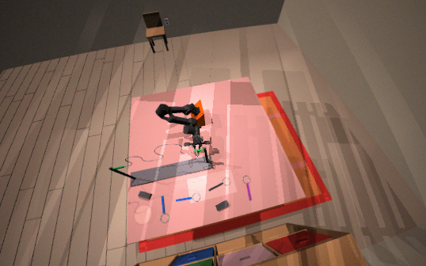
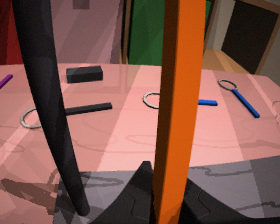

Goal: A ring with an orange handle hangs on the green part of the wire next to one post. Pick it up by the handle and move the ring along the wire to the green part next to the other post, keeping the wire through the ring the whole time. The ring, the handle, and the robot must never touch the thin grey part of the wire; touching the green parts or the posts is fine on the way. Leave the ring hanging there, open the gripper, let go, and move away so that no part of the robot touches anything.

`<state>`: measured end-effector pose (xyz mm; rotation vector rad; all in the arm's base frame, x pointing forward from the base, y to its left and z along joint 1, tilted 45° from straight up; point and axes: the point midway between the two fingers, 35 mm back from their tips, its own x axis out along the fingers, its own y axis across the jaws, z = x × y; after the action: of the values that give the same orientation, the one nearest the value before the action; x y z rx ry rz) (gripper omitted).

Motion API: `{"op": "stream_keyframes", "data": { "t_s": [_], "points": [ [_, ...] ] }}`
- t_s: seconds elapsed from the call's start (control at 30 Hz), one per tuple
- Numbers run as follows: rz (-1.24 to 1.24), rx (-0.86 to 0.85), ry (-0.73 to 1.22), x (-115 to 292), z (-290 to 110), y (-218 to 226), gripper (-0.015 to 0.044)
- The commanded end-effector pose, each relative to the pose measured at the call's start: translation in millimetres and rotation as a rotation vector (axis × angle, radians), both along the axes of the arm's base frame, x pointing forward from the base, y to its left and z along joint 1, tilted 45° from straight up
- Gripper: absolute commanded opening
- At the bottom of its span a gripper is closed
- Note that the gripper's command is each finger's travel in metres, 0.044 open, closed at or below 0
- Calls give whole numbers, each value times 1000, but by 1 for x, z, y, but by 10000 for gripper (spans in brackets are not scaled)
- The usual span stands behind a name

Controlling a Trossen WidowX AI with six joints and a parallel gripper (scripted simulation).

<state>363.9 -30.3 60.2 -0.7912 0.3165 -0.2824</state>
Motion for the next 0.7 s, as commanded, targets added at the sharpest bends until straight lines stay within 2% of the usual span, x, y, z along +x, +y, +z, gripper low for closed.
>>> {"op": "stream_keyframes", "data": {
  "t_s": [0.0, 0.33, 0.67],
  "points": [
    [0, 0, 0, 0, 0, 0, -97],
    [0, 0, 0, -2, 0, 1, 160],
    [2, -1, 4, -36, 6, 15, 160]
  ]
}}
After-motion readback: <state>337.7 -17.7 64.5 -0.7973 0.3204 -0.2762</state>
